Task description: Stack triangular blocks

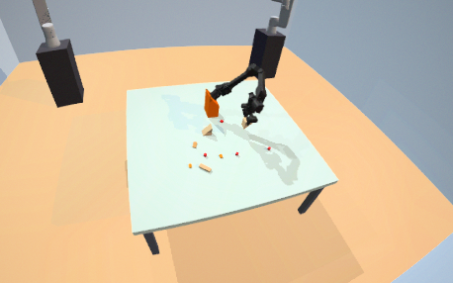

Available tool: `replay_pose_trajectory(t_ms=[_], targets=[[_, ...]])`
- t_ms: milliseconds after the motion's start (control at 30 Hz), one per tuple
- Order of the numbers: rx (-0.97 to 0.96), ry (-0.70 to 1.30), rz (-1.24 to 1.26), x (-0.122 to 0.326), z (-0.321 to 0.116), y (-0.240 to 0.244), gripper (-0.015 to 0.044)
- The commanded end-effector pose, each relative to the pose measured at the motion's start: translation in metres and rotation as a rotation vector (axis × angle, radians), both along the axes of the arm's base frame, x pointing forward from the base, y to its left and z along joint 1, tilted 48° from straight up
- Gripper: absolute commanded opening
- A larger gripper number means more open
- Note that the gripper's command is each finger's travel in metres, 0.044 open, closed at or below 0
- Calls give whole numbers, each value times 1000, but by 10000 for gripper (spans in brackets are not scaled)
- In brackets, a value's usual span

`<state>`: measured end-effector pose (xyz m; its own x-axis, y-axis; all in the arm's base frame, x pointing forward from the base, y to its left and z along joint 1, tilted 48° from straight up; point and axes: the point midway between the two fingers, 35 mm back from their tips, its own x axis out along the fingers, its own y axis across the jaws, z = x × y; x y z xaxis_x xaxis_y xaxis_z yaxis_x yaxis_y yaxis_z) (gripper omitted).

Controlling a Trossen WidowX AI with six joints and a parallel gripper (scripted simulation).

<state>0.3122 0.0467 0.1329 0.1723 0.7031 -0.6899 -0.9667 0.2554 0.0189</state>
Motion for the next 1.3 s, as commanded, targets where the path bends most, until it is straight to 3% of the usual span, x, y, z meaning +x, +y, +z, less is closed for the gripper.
replay_pose_trajectory(t_ms=[0, 633, 1267], targets=[[-19, 0, -10, 6, -12, -19, 0], [-70, 16, -23, 7, -65, -94, 0], [-79, 36, -19, -20, -120, -164, 0]])
